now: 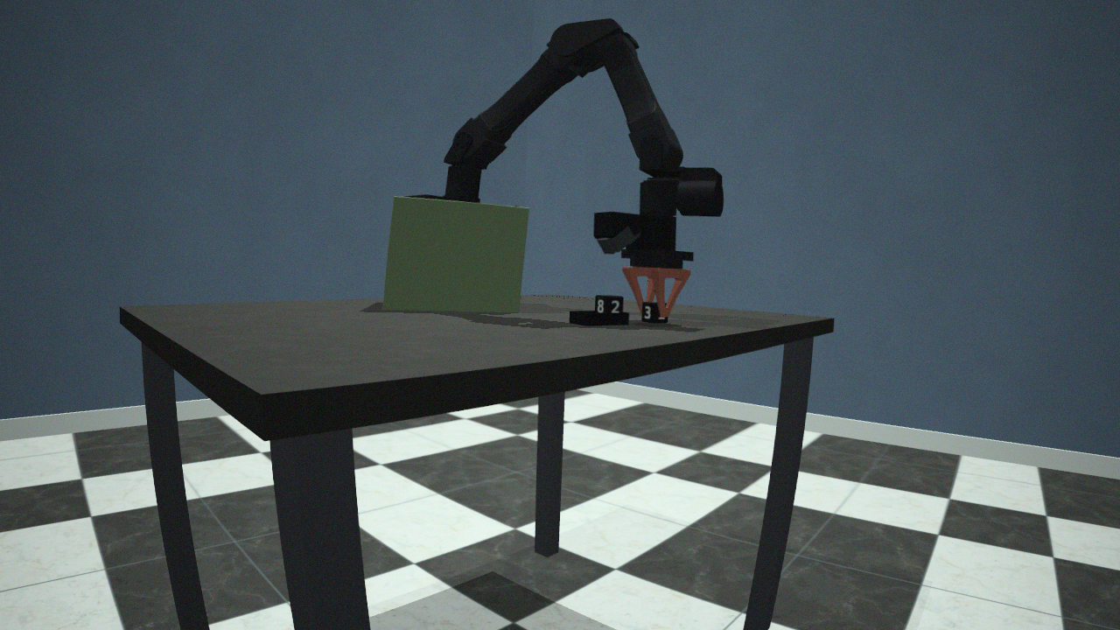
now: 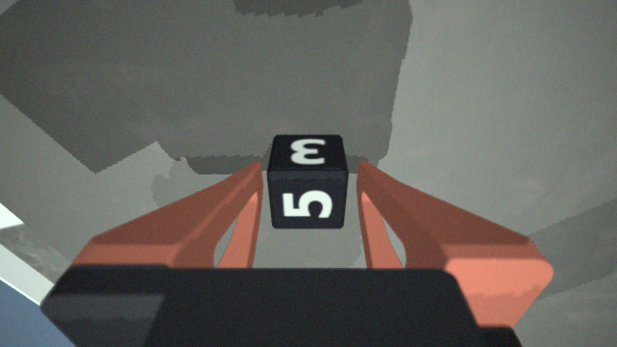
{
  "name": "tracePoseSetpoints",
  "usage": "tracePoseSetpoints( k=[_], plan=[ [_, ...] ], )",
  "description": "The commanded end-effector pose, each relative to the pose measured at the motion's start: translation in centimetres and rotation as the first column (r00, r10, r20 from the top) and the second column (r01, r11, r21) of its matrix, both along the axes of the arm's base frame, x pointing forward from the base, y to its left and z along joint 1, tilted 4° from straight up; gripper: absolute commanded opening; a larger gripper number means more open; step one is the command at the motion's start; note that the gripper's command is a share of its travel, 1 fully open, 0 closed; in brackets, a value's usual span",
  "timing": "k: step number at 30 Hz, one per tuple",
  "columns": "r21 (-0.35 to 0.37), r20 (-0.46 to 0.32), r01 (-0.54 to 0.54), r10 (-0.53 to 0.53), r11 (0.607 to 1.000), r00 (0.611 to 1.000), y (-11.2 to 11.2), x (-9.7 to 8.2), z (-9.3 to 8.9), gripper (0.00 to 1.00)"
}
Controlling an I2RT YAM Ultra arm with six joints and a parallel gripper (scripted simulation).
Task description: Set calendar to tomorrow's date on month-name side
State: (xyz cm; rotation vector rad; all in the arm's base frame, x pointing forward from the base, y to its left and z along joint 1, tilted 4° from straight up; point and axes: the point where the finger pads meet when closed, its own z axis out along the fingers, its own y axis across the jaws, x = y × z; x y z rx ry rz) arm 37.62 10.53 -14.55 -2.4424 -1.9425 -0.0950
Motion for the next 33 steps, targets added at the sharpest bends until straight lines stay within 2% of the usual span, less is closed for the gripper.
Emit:
tracePoseSetpoints(
  k=[1, 3, 4, 33],
  plan=[
    [0.001, 0.013, 0.001, -0.001, 1.000, 1.000, 0.08, 0.42, 0.38, 0.45],
    [0.001, 0.013, 0.001, -0.001, 1.000, 1.000, 0.08, 0.42, 0.38, 0.45],
    [0.001, 0.013, 0.001, -0.001, 1.000, 1.000, 0.08, 0.42, 0.38, 0.26],
    [0.001, 0.013, 0.001, -0.001, 1.000, 1.000, 0.08, 0.42, 0.38, 0.26]
  ],
)
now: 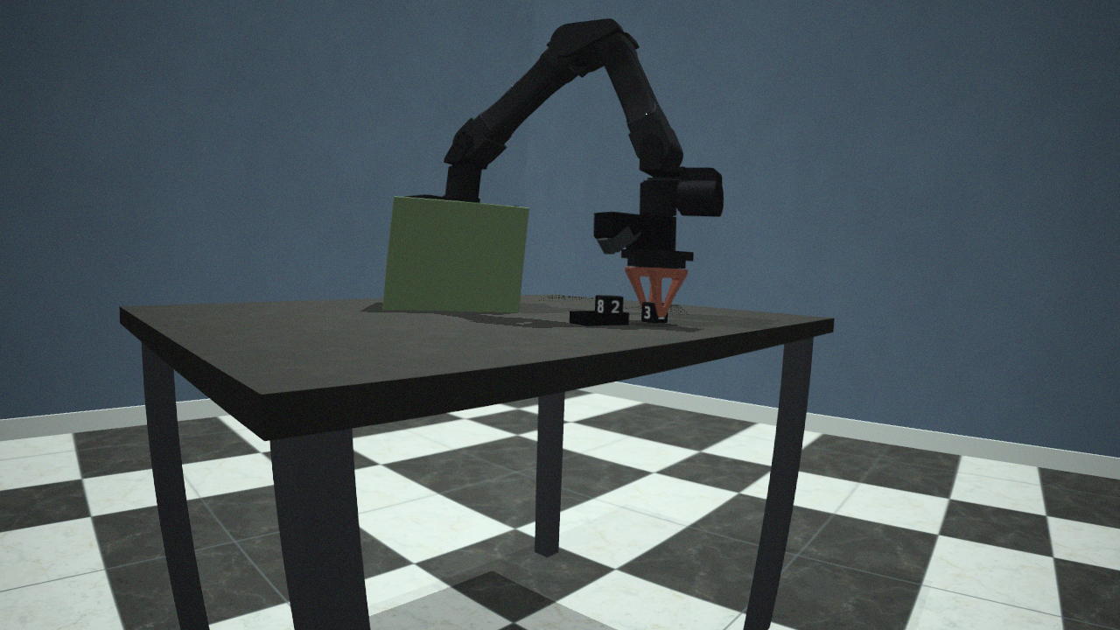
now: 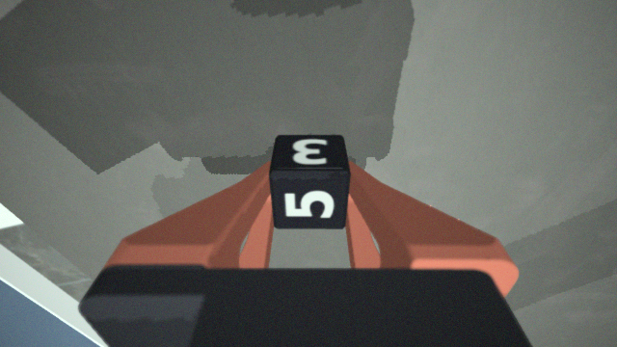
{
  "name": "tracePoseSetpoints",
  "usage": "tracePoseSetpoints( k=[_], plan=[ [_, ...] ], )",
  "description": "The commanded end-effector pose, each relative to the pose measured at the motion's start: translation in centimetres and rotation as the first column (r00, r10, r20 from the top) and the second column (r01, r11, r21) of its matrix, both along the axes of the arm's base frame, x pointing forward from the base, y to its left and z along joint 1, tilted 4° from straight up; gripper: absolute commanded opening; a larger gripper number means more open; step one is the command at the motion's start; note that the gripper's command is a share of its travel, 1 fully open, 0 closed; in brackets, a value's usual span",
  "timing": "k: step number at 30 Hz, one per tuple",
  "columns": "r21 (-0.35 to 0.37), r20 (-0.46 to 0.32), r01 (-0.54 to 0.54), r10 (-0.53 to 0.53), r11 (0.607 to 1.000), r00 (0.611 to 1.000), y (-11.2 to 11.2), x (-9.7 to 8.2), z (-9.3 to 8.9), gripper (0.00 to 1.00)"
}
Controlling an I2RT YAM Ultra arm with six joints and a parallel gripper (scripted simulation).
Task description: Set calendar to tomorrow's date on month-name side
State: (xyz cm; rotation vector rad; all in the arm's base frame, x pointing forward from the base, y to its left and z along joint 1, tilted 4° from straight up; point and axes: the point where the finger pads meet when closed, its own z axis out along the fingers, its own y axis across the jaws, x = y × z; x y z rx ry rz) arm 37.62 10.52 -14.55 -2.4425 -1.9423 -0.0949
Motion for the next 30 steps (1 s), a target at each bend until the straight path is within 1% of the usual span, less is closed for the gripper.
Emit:
tracePoseSetpoints(
  k=[1, 6, 9, 12, 15, 17, 21, 24, 27, 30],
  plan=[
    [0.001, 0.013, 0.000, 0.000, 1.000, 1.000, 0.1, 0.4, 0.4, 0.26],
    [0.001, 0.013, 0.000, 0.000, 1.000, 1.000, 0.1, 0.4, 0.4, 0.26],
    [0.001, 0.013, 0.000, 0.000, 1.000, 1.000, 0.0, 0.4, 1.0, 0.26],
    [0.001, 0.014, 0.000, 0.000, 1.000, 1.000, 0.0, 0.3, 2.3, 0.26],
    [0.001, 0.014, 0.000, 0.000, 1.000, 1.000, -0.1, 0.3, 4.3, 0.26],
    [0.001, 0.014, 0.000, 0.000, 1.000, 1.000, -0.1, 0.3, 4.3, 0.26],
    [0.001, 0.014, 0.000, 0.000, 1.000, 1.000, -0.3, 0.1, 7.3, 0.26],
    [0.001, 0.014, 0.000, 0.000, 1.000, 1.000, -0.4, 0.0, 9.2, 0.26],
    [0.001, 0.014, 0.000, 0.000, 1.000, 1.000, -0.4, 0.0, 10.2, 0.26],
    [0.001, 0.014, 0.000, 0.000, 1.000, 1.000, -0.5, 0.0, 10.4, 0.26]
  ],
)
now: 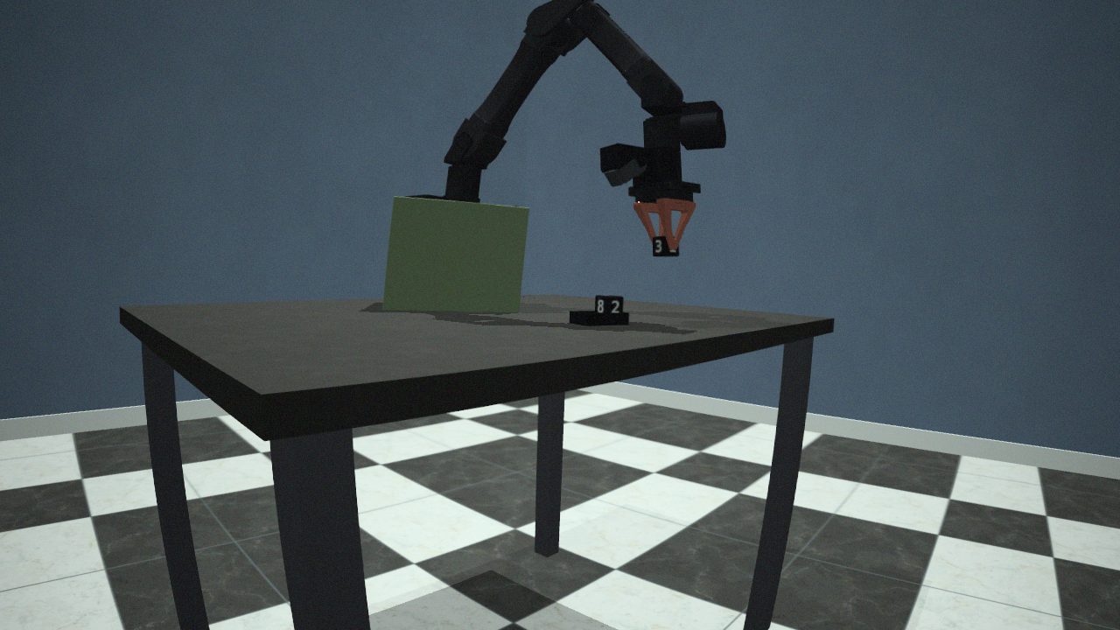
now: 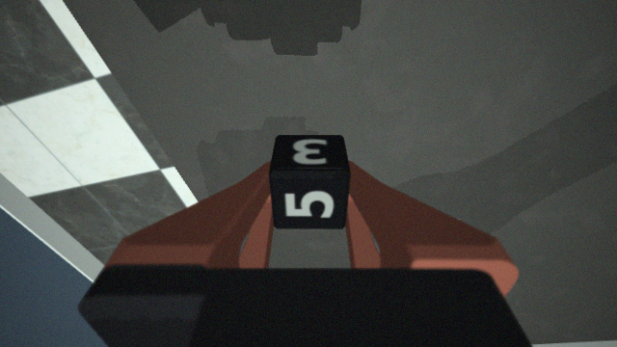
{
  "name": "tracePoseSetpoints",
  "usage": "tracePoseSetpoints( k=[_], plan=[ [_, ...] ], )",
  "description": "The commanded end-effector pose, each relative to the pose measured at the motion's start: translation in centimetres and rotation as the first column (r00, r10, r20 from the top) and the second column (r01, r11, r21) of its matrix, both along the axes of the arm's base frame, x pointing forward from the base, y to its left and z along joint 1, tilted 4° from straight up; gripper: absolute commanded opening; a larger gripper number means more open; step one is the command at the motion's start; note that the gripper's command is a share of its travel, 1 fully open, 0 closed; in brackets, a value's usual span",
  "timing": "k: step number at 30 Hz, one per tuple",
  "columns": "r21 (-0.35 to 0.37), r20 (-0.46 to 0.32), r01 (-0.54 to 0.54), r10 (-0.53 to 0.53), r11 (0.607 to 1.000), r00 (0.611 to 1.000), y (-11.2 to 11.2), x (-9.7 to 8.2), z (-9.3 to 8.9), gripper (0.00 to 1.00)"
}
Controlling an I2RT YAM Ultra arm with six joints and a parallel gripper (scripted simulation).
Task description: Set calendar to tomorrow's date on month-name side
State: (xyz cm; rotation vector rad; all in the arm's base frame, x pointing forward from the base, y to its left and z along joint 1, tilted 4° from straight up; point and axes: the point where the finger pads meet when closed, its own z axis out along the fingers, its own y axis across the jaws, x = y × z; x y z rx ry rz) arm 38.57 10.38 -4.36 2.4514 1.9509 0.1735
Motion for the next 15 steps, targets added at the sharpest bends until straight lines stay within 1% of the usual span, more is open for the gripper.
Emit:
tracePoseSetpoints(
  k=[1, 8, 10, 11, 12, 14, 15],
  plan=[
    [-0.011, -0.040, 0.000, 0.000, 1.000, 0.999, -0.3, -1.0, 0.2, 0.26],
    [-0.011, -0.040, 0.000, 0.000, 1.000, 0.999, -0.3, -1.0, 0.2, 0.26],
    [-0.012, -0.040, 0.000, 0.000, 1.000, 0.999, -0.9, -1.0, 0.2, 0.26],
    [-0.012, -0.040, 0.000, -0.001, 1.000, 0.999, -2.0, -1.1, 0.2, 0.26],
    [-0.013, -0.040, 0.001, -0.001, 1.000, 0.999, -3.6, -1.3, 0.3, 0.26],
    [-0.014, -0.040, 0.002, -0.002, 1.000, 0.999, -7.7, -2.1, 0.4, 0.26],
    [-0.014, -0.040, 0.002, -0.002, 1.000, 0.999, -7.7, -2.1, 0.4, 0.26]
  ],
)
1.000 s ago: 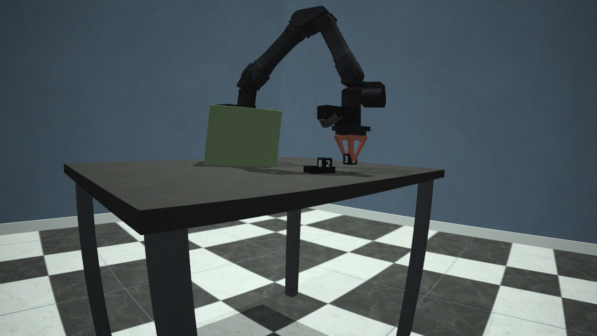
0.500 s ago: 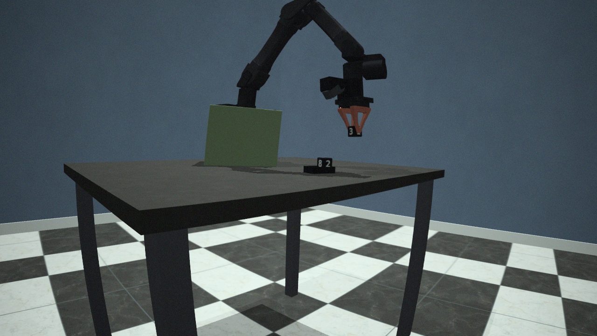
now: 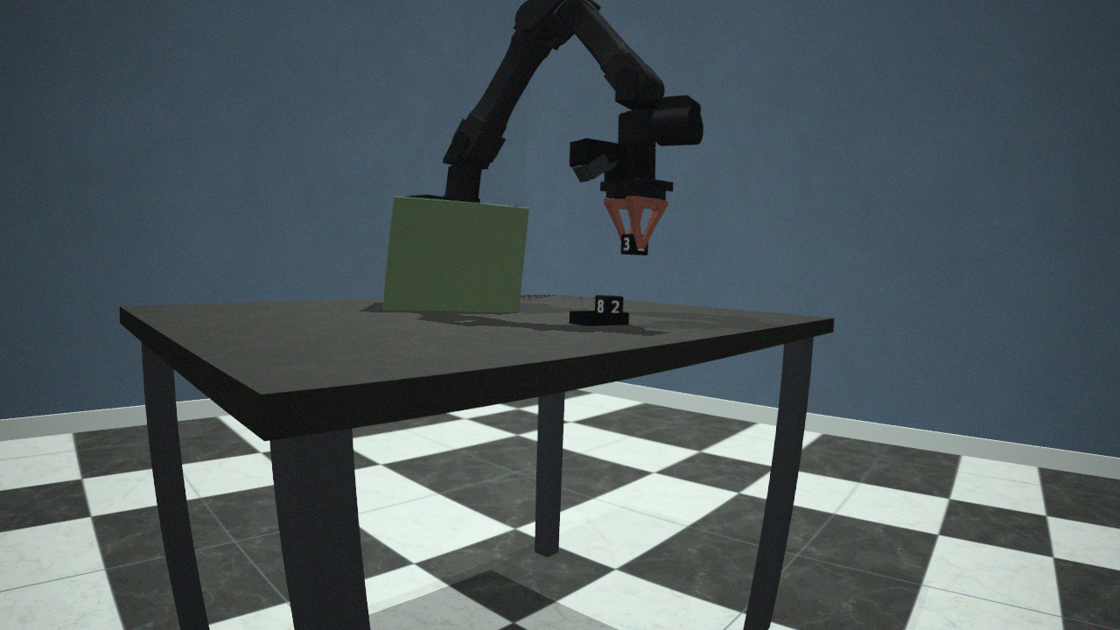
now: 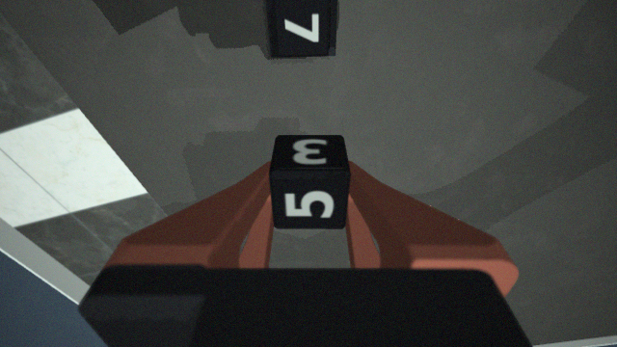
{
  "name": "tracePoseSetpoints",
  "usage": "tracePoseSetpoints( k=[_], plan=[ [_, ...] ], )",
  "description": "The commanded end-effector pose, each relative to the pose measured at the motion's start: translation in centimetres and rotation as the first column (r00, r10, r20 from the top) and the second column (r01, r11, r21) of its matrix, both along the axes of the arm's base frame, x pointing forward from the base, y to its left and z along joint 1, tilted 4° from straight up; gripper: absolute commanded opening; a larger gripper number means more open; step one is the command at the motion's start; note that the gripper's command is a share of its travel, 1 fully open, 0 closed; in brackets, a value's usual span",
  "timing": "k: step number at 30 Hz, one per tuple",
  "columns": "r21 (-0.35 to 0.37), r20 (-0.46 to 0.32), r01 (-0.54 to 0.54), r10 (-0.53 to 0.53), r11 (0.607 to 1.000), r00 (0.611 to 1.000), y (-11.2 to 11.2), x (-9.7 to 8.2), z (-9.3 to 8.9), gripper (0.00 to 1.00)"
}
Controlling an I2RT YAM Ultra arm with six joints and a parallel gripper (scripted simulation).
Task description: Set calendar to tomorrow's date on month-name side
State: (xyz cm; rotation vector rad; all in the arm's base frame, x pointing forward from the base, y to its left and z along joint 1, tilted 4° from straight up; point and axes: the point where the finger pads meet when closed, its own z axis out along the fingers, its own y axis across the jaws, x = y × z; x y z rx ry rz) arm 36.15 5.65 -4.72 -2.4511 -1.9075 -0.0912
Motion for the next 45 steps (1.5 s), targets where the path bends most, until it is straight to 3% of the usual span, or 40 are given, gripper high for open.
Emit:
tracePoseSetpoints(
  k=[1, 4, 24, 45],
  plan=[
    [-0.013, 0.024, -0.017, 0.018, 1.000, 1.000, -4.8, -0.2, 0.8, 0.26],
    [-0.013, 0.024, -0.017, 0.017, 1.000, 1.000, -7.7, -1.3, 0.8, 0.26],
    [-0.013, 0.024, -0.017, 0.017, 1.000, 1.000, -7.7, -1.3, 0.5, 0.26],
    [-0.013, 0.024, -0.017, 0.017, 1.000, 1.000, -7.4, -1.1, -4.8, 0.26]
  ],
)
